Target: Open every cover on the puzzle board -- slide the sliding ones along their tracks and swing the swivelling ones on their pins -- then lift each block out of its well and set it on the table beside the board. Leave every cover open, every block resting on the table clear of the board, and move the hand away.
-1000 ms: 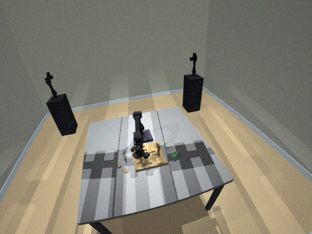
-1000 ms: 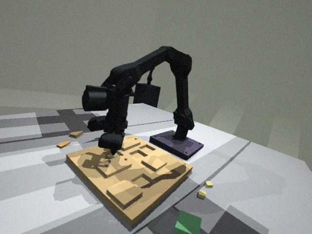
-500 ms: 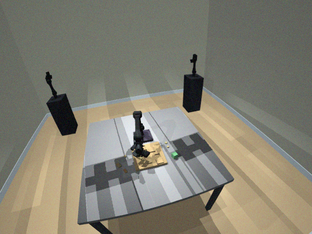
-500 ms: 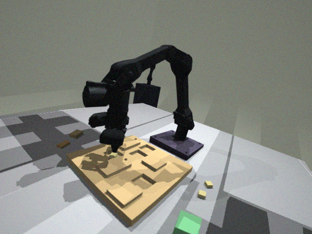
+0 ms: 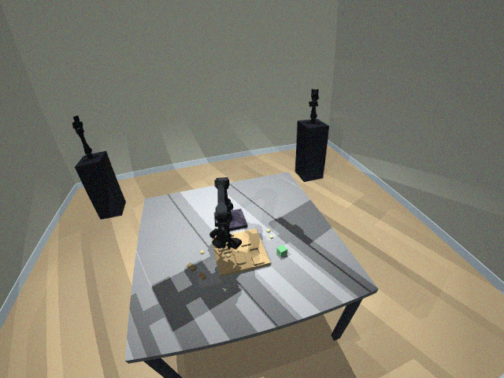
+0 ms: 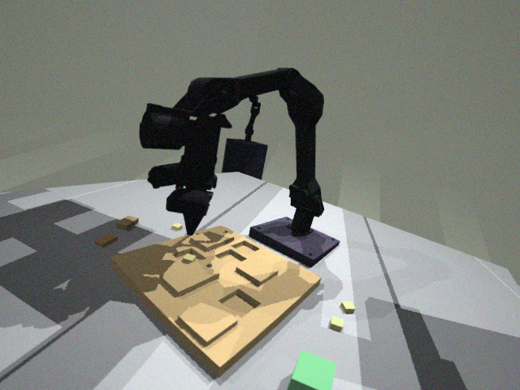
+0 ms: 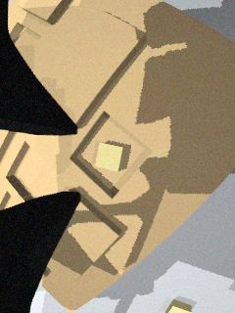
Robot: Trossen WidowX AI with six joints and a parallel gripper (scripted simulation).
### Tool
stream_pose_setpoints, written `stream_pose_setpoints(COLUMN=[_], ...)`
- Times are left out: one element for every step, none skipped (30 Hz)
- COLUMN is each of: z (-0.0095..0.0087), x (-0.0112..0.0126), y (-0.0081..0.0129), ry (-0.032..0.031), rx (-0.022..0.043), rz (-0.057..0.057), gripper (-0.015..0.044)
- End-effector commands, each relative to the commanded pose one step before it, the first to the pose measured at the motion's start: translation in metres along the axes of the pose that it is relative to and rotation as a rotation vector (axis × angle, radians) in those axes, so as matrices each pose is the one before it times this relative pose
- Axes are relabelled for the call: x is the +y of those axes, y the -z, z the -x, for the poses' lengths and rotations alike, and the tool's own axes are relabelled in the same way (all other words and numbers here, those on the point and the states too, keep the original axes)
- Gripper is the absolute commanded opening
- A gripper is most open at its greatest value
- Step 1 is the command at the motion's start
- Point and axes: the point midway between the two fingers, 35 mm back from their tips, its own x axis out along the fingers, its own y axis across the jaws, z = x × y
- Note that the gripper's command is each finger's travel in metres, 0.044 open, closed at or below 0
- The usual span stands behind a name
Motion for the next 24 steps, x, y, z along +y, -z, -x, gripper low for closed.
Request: stream_pose_setpoints(z=[-0.00657,-0.00259,-0.00259,-0.00259,-0.00258,-0.00258,-0.00258,-0.00258,-0.00257,-0.00210,-0.00127,-0.00042,0.00000,0.00000,0.00000,0.00000,0.00000,0.00000,0.00000,0.00000,0.00000,0.00000,0.00000,0.00000], x=[0.00077,0.00004,0.00002,0.00001,-0.00001,-0.00002,-0.00003,-0.00005,-0.00006,-0.00006,-0.00004,-0.00001,0.00000,0.00000,0.00000,0.00000,0.00000,0.00000,0.00000,0.00000,0.00000,0.00000,0.00000,0.00000], y=[0.00011,-0.00010,-0.00008,-0.00006,-0.00004,-0.00002,-0.00001,0.00001,0.00003,0.00004,0.00003,0.00001,0.00000,0.00000,0.00000,0.00000,0.00000,0.00000,0.00000,0.00000,0.00000,0.00000,0.00000,0.00000], ry=[-0.00456,0.00000,0.00000,0.00000,0.00000,0.00000,0.00000,0.00000,0.00000,0.00000,0.00000,0.00000,0.00000,0.00000,0.00000,0.00000,0.00000,0.00000,0.00000,0.00000,0.00000,0.00000,0.00000,0.00000], rx=[0.00313,0.00000,0.00000,0.00000,0.00000,0.00000,0.00001,0.00001,0.00001,0.00001,0.00001,0.00000,0.00000,0.00000,0.00000,0.00000,0.00000,0.00000,0.00000,0.00000,0.00000,0.00000,0.00000,0.00000], rz=[-0.0041,0.0000,0.0000,0.0000,0.0000,0.0000,0.0000,0.0000,0.0000,0.0000,0.0000,0.0000,0.0000,0.0000,0.0000,0.0000,0.0000,0.0000,0.0000,0.0000,0.0000,0.0000,0.0000,0.0000], gripper=[0.0144,0.0144,0.0144,0.0144,0.0144,0.0144,0.0144,0.0144,0.0144,0.0144,0.0144,0.0144,0.0144,0.0144,0.0144,0.0144,0.0144,0.0144,0.0144,0.0144,0.0144,0.0144,0.0144,0.0144])
